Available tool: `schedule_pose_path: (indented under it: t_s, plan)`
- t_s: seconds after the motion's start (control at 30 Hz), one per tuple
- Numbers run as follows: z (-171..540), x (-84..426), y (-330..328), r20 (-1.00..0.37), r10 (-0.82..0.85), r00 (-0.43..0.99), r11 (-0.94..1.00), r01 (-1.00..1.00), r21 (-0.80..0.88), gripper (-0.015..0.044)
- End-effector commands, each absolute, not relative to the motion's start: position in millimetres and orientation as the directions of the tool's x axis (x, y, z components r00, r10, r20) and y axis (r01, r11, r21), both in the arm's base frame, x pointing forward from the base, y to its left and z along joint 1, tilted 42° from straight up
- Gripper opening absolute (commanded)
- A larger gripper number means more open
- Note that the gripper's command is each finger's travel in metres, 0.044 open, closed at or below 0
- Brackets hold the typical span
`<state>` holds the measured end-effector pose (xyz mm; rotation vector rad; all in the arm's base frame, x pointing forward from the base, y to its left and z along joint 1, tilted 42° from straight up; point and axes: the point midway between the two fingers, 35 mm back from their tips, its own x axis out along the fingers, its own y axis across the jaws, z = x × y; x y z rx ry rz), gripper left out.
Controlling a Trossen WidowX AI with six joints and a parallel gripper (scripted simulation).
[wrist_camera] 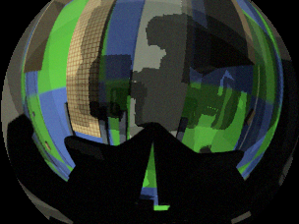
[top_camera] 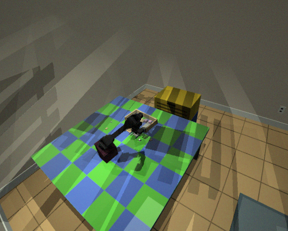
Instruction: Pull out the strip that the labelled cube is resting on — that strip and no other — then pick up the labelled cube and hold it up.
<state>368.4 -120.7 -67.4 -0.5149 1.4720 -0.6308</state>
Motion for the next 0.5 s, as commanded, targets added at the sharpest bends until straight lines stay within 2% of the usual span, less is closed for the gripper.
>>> schedule_pose_path:
  t_s: [0.0,0.47]
  plan:
    - [-70.2,356.7,-123.3,-0.743,-0.668,-0.026,0.741,0.067,-0.668,0.0000]
    - [-71.3,335.5,-121.7,-0.743,-0.668,-0.027,0.741,0.065,-0.668,0.0000]
